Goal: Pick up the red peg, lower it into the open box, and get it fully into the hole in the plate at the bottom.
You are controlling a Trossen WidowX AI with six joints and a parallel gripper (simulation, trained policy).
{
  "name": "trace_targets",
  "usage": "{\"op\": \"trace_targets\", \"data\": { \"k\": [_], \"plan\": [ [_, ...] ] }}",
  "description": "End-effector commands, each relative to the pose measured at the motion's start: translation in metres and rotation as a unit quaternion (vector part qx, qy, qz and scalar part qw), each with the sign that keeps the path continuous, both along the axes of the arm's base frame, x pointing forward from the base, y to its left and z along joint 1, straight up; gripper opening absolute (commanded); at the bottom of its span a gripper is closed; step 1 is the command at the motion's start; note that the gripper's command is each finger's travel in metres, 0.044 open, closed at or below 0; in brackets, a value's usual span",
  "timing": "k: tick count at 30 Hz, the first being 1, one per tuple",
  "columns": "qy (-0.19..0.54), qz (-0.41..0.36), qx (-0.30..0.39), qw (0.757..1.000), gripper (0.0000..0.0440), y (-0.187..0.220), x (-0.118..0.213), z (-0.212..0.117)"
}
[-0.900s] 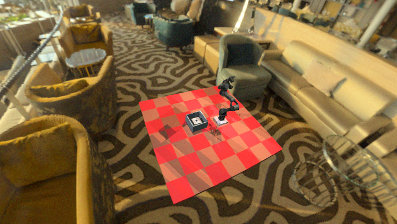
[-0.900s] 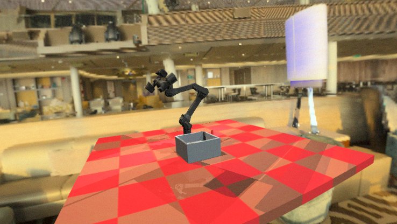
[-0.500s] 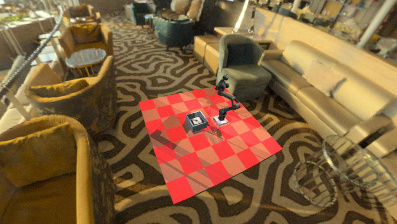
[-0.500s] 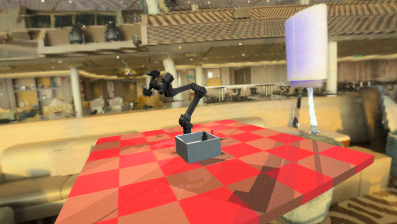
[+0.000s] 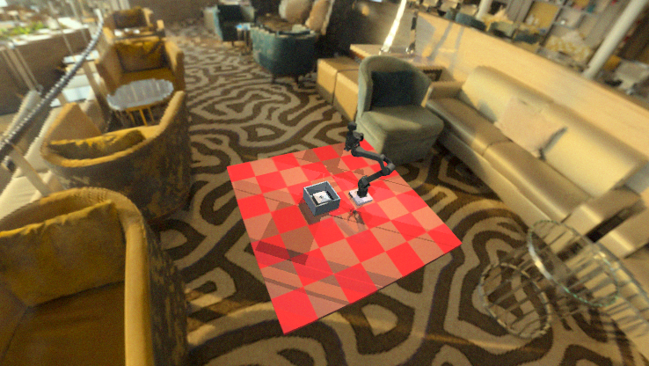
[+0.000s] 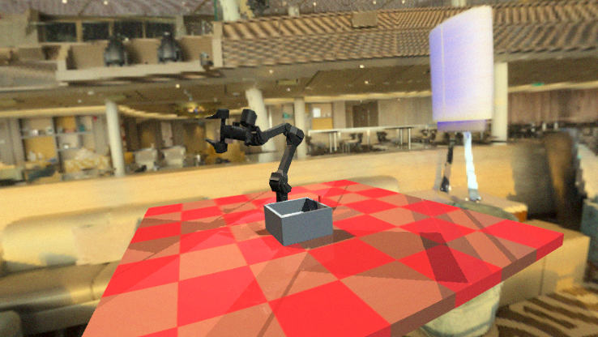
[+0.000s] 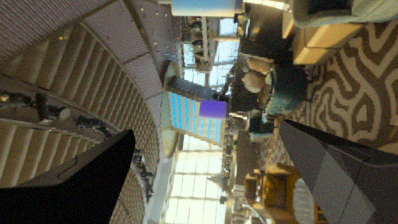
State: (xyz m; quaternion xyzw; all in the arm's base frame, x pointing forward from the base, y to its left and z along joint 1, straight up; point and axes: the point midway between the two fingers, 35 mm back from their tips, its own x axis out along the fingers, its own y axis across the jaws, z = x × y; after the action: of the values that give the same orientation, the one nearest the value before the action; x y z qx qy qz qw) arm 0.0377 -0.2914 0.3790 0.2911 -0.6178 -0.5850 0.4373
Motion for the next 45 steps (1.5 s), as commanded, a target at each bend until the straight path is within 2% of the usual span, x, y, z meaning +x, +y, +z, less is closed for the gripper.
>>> {"op": "trace_targets", "data": {
  "k": [1, 11, 22, 33, 45],
  "plan": [
    [0.027, 0.028, 0.026, 0.999, 0.044, -0.003, 0.019, -0.005],
    [0.129, 0.138, 0.112, 0.976, 0.044, 0.001, 0.092, -0.029],
    [0.245, 0.26, 0.182, 0.916, 0.044, 0.032, 0.164, -0.058],
    [0.357, 0.374, 0.232, 0.824, 0.044, 0.085, 0.22, -0.09],
    [0.467, 0.485, 0.266, 0.69, 0.044, 0.163, 0.252, -0.128]
  ]
}}
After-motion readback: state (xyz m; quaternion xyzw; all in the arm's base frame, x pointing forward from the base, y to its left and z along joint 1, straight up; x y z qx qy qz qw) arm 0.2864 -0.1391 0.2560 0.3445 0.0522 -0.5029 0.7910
